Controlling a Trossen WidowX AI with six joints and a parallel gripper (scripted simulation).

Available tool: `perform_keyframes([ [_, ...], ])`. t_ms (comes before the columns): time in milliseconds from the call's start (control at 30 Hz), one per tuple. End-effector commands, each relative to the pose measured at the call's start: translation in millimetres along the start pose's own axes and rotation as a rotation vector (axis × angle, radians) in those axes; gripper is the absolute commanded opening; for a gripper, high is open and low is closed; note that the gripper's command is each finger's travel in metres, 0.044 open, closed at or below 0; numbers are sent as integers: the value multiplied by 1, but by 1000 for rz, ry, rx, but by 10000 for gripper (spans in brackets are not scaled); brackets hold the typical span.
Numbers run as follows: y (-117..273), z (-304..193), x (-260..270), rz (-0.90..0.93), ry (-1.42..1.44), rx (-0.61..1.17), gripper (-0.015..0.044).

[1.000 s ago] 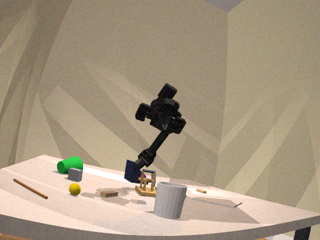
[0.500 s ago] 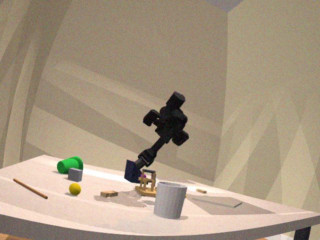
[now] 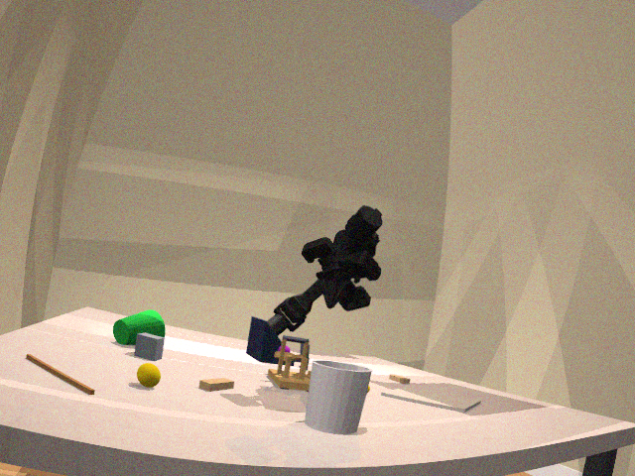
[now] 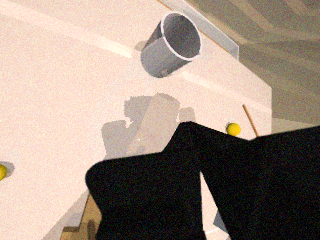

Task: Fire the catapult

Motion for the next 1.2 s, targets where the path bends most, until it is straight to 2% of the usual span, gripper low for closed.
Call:
perform_keyframes([
  [0, 4, -9, 21, 5, 114, 80, 0],
  [600, 28, -46, 91, 95, 570, 367, 0],
  [1167, 62, -92, 148, 284, 1030, 624, 0],
])
Point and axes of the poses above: the point midway between the two fingers, 35 mm back from their tips, its own y axis back along the fingers, its own x axis across the jaws, z = x × y, the point moved 5 cm from there along y, back along the fingers, and after that the axes turned 5 degrees about y, right-handed, at the moved point
